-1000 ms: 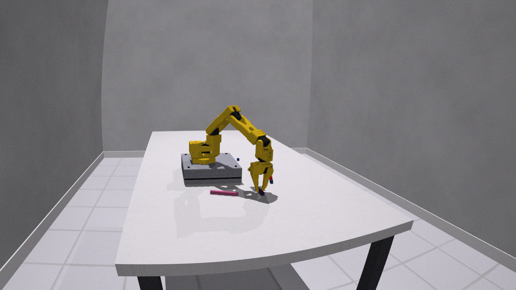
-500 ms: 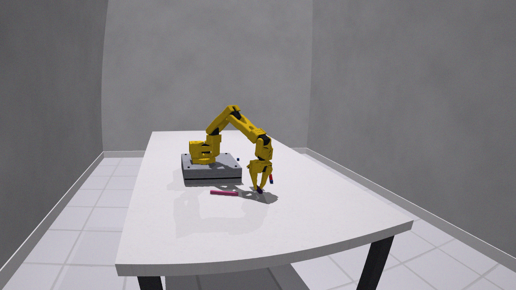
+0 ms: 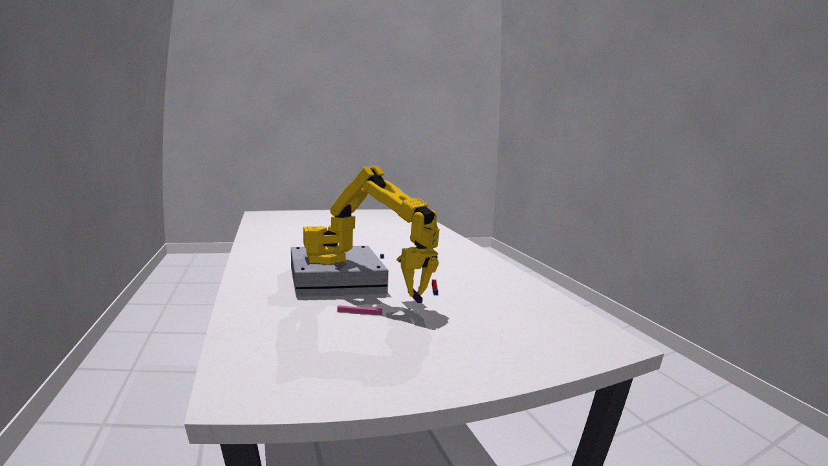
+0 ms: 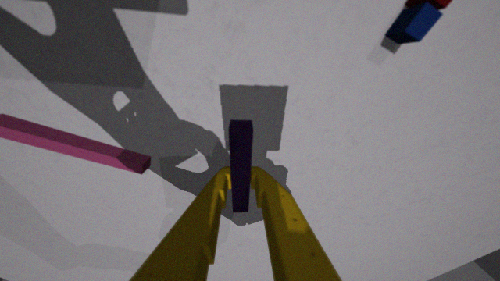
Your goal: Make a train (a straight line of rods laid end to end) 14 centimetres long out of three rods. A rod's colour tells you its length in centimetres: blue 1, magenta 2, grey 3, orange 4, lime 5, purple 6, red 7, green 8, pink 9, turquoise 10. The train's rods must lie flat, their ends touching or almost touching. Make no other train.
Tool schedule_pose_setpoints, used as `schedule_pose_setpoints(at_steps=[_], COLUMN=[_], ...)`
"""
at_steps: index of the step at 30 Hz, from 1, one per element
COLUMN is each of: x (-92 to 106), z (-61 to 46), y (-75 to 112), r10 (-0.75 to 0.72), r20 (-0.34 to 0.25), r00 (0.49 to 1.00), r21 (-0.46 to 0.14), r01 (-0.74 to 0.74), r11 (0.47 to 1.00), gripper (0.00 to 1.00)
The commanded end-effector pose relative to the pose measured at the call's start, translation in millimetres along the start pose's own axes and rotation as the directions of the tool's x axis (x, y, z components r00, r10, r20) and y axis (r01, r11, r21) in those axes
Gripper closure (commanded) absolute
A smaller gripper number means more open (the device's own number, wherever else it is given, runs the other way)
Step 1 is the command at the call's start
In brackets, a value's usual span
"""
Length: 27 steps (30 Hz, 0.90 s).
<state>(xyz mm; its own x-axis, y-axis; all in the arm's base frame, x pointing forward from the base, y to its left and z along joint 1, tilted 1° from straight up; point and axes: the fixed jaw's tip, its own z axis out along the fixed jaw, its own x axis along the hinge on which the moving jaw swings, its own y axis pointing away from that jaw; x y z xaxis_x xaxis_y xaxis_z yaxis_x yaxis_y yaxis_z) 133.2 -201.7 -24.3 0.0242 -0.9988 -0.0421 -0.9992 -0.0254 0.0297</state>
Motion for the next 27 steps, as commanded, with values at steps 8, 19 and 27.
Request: schedule_pose_setpoints(at_steps=[8, 19, 27], x=[0.9, -16.4, -39.0], z=[-7.0, -5.6, -3.9], y=[-5.4, -26.7, -48.7], r10=[0.007, 0.05, 0.1], r20=[-0.022, -0.022, -0.024], r00=[1.0, 0.998, 0.995], r21=[0.016, 0.014, 0.013], r01=[-0.007, -0.05, -0.1], r11=[1.0, 0.999, 0.995], gripper=[1.0, 1.0, 1.0])
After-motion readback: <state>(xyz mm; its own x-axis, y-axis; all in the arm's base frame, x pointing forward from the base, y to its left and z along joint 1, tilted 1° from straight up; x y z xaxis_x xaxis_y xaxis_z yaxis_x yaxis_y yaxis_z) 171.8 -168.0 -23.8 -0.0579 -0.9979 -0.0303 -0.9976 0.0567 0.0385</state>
